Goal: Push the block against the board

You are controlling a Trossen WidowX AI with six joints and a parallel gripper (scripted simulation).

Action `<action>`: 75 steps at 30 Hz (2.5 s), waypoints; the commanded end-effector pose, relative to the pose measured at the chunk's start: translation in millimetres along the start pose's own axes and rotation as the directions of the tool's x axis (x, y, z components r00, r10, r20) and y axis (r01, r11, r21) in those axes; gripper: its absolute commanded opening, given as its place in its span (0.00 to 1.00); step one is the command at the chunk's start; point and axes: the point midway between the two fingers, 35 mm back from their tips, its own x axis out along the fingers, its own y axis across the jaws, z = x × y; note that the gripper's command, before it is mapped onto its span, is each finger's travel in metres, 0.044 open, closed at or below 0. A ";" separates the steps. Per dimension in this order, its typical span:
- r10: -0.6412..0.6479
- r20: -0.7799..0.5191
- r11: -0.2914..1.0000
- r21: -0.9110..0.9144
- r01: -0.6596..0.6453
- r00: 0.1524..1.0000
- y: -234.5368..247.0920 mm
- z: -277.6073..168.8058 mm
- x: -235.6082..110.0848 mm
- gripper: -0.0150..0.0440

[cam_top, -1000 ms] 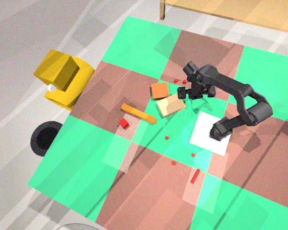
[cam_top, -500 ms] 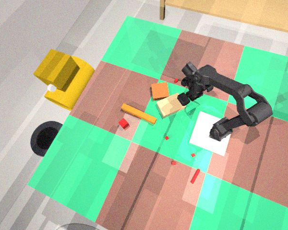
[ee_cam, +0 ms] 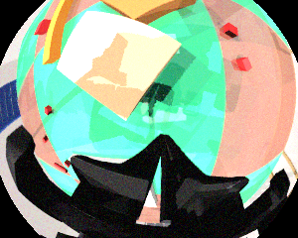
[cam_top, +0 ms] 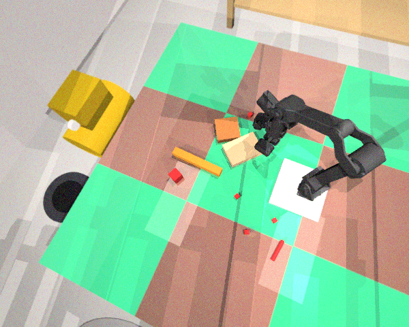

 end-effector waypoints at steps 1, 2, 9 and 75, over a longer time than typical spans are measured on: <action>0.004 -0.004 0.993 -0.119 -0.005 1.000 1.9 0.3 6.0 0.25; 0.004 -0.004 0.988 -0.153 -0.005 1.000 2.2 0.4 7.4 0.25; 0.004 -0.004 0.923 -0.385 -0.006 1.000 4.2 1.1 16.9 0.25; 0.010 -0.001 0.452 -0.892 -0.005 1.000 62.7 32.9 42.8 0.25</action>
